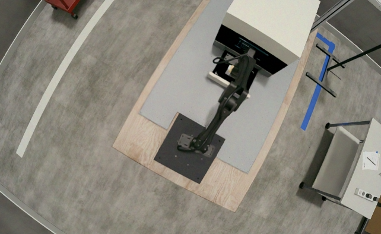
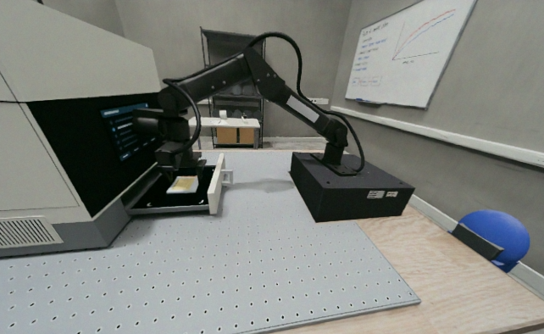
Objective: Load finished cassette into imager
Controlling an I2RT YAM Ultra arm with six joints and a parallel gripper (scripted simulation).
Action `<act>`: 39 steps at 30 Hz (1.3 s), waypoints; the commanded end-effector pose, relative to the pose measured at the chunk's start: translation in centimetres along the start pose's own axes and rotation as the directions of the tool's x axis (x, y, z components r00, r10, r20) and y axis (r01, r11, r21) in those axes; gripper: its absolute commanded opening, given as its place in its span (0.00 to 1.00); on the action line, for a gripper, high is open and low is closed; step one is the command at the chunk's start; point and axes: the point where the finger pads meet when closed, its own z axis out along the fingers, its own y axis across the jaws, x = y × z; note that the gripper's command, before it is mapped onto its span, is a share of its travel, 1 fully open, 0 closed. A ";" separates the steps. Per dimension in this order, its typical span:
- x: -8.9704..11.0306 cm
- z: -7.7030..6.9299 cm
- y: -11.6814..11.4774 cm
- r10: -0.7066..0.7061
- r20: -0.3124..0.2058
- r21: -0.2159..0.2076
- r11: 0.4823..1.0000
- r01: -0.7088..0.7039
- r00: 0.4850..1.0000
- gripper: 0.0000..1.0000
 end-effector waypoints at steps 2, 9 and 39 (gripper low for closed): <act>-1.1 -1.8 -0.3 -0.017 0.013 0.020 1.000 0.017 1.000 0.91; -1.1 -1.4 0.3 -0.017 0.012 0.004 1.000 0.017 1.000 0.91; -1.1 -1.6 0.2 -0.014 0.012 0.009 1.000 0.014 1.000 0.91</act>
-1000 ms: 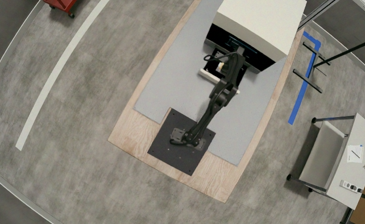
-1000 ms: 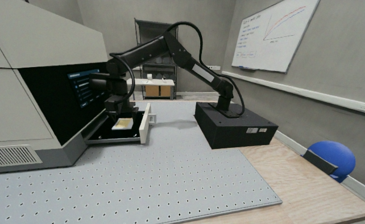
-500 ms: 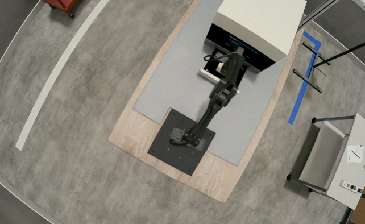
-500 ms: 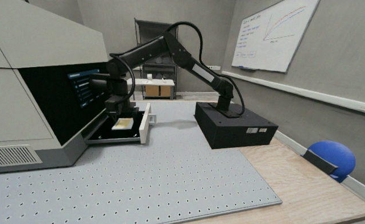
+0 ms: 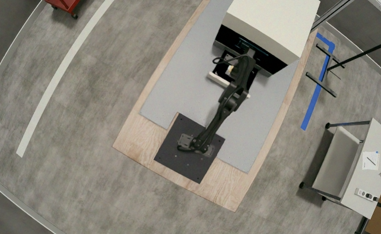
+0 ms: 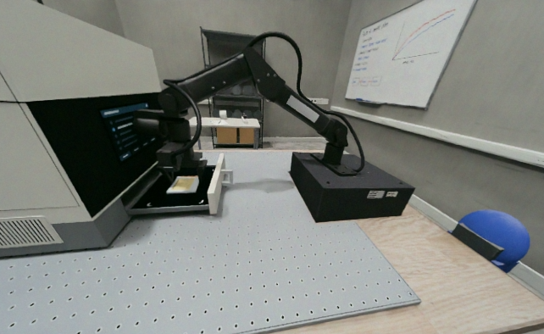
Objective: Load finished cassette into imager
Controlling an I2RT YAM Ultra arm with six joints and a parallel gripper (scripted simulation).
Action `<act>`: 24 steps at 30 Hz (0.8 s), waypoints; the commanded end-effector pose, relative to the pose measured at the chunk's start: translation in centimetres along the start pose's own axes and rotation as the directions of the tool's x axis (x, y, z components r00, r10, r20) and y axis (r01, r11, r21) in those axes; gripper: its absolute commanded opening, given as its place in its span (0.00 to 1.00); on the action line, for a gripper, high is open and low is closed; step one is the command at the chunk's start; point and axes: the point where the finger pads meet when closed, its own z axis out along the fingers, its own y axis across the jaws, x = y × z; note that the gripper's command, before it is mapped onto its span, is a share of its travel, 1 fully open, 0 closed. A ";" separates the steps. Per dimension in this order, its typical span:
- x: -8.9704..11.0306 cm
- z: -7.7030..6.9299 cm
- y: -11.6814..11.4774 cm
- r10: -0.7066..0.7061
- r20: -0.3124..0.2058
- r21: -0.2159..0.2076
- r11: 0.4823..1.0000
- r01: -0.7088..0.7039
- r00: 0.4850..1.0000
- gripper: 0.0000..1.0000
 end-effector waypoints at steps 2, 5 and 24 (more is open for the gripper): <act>-1.1 -1.7 -0.1 -0.014 0.012 0.017 1.000 0.014 1.000 0.91; -1.1 -1.7 0.0 -0.014 0.012 0.015 1.000 0.014 1.000 0.91; -1.2 -2.0 -1.0 -0.012 0.013 0.055 0.998 0.011 1.000 0.91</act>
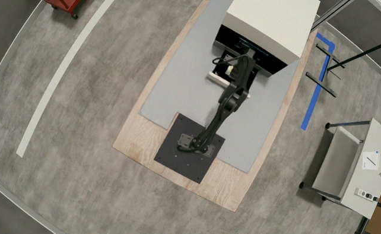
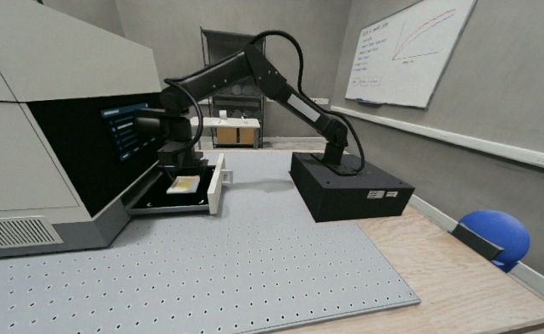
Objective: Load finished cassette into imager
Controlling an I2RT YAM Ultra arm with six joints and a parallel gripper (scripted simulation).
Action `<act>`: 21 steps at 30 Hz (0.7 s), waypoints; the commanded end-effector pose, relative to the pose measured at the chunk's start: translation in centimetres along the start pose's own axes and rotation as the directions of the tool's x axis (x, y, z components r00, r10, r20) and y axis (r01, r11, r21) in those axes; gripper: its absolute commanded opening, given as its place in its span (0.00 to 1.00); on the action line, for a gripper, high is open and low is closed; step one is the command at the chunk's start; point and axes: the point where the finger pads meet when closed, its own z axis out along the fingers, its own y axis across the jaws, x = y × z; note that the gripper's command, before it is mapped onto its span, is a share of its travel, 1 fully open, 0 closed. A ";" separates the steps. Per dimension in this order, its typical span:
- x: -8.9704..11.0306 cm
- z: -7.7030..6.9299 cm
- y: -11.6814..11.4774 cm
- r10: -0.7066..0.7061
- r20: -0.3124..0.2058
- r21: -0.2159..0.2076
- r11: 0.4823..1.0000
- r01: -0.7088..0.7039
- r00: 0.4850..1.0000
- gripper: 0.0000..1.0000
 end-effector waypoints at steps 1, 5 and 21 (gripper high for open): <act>-1.1 -1.7 -1.3 -0.011 0.013 0.055 0.998 0.010 1.000 0.91; -0.8 -1.4 -1.3 -0.006 0.013 0.053 0.999 0.005 1.000 0.91; -0.4 -0.3 -0.7 -0.005 0.012 0.028 1.000 0.005 1.000 0.91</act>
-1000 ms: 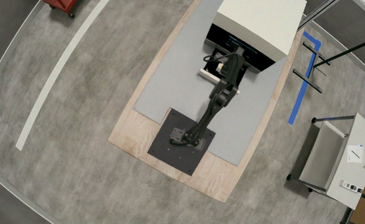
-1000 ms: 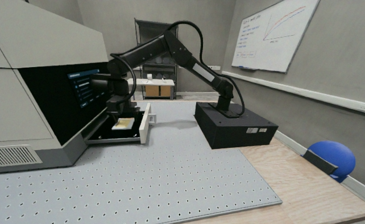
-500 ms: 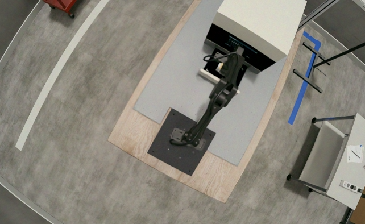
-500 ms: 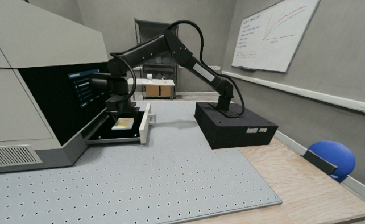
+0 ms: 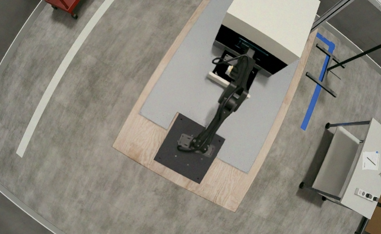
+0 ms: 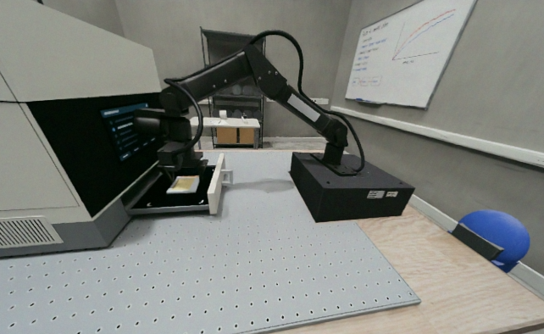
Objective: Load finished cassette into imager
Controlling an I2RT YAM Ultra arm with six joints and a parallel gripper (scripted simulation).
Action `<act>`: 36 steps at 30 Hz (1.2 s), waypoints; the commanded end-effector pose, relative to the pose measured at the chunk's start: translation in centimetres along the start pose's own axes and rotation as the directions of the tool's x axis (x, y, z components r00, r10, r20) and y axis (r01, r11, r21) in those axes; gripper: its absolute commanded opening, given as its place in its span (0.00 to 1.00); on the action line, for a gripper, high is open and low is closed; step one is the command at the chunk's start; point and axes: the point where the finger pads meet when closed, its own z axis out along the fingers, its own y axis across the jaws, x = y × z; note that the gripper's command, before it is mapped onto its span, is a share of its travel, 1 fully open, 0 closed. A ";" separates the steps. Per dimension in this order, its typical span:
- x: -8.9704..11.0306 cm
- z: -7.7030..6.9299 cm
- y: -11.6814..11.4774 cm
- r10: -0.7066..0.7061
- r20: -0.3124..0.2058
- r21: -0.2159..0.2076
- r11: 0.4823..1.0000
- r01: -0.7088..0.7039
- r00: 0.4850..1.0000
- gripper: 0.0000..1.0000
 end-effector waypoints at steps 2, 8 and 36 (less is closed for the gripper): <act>-0.2 -0.1 -0.4 -0.002 0.012 0.018 1.000 0.002 1.000 0.91; -0.2 -0.8 -0.6 -0.003 0.005 0.026 1.000 0.003 1.000 0.91; -0.1 -4.8 -1.1 -0.001 0.013 0.052 0.999 0.000 1.000 0.91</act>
